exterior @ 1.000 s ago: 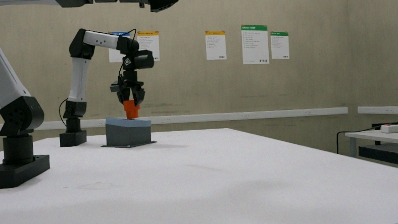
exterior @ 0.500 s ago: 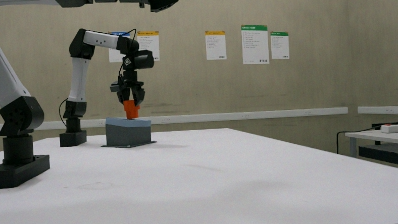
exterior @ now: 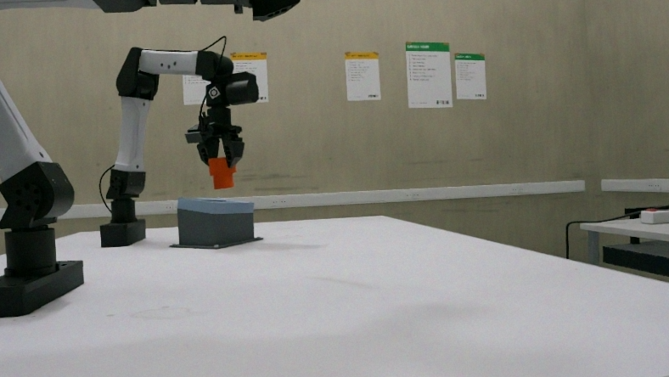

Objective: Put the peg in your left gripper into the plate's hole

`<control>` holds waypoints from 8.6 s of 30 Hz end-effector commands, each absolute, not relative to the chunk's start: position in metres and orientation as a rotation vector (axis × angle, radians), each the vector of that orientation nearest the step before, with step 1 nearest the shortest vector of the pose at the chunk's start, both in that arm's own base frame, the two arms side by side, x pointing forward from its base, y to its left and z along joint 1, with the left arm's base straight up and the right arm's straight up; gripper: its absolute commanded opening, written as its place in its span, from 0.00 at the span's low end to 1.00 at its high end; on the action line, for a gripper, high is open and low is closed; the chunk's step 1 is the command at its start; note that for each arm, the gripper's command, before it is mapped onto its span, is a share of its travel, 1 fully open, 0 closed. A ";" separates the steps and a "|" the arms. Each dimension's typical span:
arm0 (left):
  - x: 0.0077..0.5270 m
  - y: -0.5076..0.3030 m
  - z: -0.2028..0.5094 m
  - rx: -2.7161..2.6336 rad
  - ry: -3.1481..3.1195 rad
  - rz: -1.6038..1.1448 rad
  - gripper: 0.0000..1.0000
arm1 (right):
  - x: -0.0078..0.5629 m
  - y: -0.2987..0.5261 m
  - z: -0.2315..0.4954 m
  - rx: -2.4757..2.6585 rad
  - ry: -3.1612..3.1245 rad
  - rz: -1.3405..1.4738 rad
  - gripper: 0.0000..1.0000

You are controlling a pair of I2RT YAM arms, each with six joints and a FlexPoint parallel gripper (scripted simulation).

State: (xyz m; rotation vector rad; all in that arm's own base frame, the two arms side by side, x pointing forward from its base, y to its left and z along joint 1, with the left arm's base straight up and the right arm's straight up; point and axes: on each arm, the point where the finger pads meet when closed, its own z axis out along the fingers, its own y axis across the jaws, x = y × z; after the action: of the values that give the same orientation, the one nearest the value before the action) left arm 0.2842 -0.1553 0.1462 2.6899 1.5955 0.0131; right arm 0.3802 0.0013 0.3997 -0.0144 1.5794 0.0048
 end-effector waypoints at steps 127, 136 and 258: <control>0.275 -0.141 0.132 2.799 1.436 -0.268 0.34 | 0.104 0.253 0.355 -1.098 1.651 0.790 1.00; 0.273 -0.140 0.126 2.808 1.441 -0.263 0.34 | 0.104 0.253 0.355 -1.098 1.651 0.790 1.00; 0.277 -0.138 0.148 2.784 1.429 -0.234 0.70 | 0.104 0.253 0.355 -1.098 1.651 0.790 1.00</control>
State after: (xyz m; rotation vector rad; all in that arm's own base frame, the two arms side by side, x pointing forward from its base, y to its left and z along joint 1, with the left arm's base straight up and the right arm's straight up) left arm 0.2793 -0.1361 0.1317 2.8124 1.4522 -0.2678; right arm 0.1044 0.2563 0.3305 -1.1462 1.6959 0.7630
